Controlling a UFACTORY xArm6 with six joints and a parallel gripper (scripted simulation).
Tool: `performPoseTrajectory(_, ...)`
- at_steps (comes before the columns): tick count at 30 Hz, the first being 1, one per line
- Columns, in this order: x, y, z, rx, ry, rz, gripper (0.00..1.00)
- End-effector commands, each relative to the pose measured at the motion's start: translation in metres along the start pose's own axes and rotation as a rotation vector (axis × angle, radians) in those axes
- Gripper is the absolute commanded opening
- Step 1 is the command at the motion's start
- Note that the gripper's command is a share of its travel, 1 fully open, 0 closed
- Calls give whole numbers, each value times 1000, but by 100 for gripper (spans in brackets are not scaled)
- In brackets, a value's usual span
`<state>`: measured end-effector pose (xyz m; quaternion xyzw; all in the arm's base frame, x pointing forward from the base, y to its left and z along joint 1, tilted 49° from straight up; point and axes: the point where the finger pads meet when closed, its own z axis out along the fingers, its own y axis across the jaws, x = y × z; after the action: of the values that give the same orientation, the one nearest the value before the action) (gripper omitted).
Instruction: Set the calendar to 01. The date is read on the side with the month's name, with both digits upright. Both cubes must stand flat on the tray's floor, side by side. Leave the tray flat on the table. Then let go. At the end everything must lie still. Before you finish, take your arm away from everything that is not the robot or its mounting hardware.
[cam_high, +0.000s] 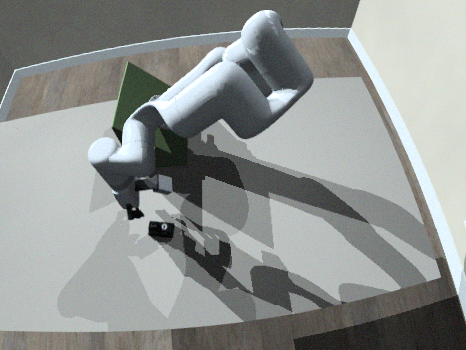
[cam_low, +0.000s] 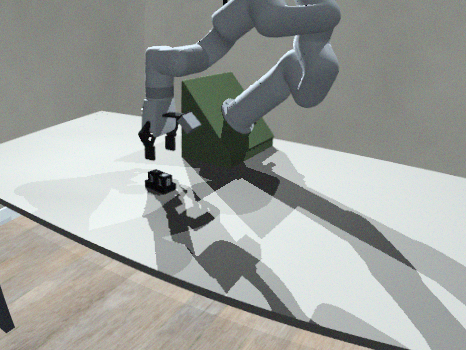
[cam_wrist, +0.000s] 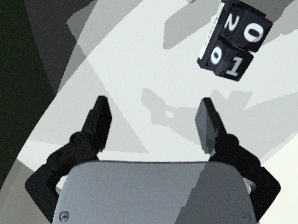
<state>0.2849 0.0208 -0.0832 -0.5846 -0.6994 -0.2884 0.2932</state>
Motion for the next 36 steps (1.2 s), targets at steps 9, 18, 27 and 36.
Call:
performPoseTrajectory(9,-4,29,0,-1,-1,1,100)
performPoseTrajectory(18,-7,51,0,-1,-1,1,100)
performPoseTrajectory(27,-9,62,0,-1,-1,1,100)
performPoseTrajectory(36,-12,86,0,-1,-1,1,100)
